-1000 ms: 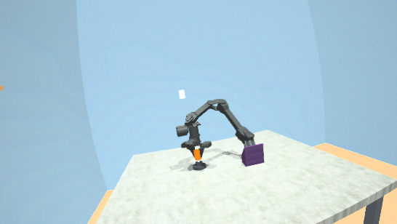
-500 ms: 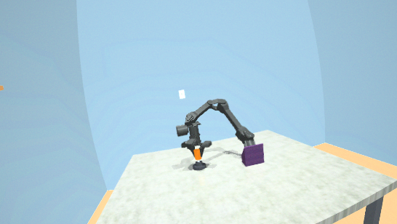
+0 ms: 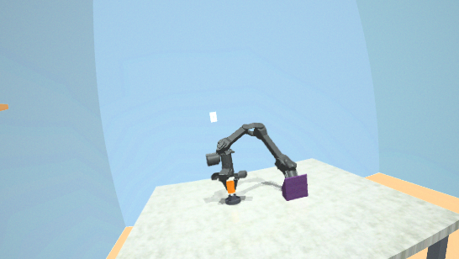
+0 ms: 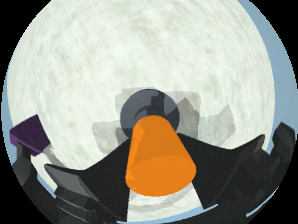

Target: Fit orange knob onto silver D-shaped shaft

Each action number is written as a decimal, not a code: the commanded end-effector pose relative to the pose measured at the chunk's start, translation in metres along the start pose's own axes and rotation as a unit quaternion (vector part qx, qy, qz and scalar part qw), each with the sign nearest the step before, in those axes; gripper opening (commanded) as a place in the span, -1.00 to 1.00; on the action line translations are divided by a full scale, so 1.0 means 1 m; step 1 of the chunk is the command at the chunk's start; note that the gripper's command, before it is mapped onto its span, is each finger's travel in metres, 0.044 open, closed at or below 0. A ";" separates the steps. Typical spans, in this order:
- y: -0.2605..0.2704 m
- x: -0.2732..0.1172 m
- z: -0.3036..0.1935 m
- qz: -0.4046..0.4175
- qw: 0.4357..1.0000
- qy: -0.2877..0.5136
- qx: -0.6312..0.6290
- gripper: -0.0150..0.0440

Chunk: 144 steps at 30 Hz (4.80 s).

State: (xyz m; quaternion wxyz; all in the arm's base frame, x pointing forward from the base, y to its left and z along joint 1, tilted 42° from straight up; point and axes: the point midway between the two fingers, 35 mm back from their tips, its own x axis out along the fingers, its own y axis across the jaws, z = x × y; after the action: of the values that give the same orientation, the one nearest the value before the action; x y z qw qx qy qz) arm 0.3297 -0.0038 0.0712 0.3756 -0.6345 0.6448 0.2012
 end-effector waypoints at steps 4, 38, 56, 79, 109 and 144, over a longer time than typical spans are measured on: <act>0.001 0.001 0.000 0.000 1.000 0.000 -0.002 -0.49; 0.000 0.001 0.000 0.000 0.994 0.000 -0.107 -0.49; 0.000 0.001 0.001 0.000 0.994 0.000 -0.107 -0.49; -0.001 0.001 0.000 0.000 0.978 0.000 -0.210 -0.49; -0.001 0.000 0.000 0.000 0.950 0.000 -0.311 -0.49; -0.001 -0.004 0.001 0.000 0.946 0.000 -0.323 -0.49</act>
State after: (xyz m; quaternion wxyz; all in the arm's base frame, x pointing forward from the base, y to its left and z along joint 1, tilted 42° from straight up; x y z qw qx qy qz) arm 0.3302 -0.0024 0.0724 0.1580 -0.7201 0.5498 0.3927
